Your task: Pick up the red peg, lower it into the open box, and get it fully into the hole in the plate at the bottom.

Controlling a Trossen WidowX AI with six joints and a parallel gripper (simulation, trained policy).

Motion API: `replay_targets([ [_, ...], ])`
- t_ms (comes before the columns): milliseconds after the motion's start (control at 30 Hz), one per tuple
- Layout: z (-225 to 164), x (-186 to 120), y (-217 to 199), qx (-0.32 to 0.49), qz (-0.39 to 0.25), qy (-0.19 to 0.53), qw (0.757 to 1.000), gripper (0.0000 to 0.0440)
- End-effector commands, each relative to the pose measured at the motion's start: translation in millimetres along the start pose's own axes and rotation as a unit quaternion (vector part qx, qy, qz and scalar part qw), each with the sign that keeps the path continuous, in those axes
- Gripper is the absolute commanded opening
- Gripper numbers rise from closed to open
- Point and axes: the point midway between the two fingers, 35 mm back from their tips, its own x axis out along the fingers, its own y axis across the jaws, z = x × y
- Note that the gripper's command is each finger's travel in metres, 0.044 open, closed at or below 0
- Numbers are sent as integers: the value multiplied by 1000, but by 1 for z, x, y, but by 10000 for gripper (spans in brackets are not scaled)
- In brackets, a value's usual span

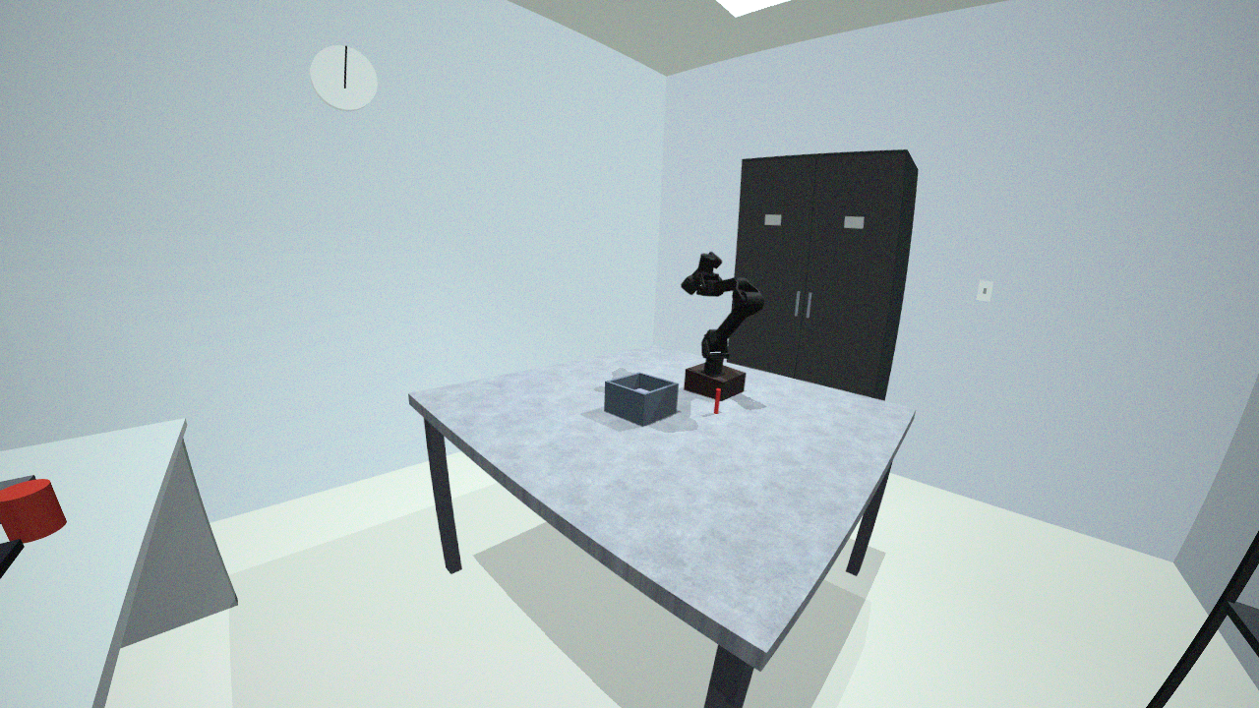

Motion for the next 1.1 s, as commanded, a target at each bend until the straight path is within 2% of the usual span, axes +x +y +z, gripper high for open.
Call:
replay_targets([
  [0,-20,-7,-16,-28,-41,26,998,440],
  [267,-62,-35,-59,-96,-139,98,981,440],
  [533,-97,-77,-95,-161,-224,182,944,440],
  [800,-124,-129,-122,-220,-295,272,889,440],
  [1067,-141,-187,-139,-274,-351,365,818,440],
])
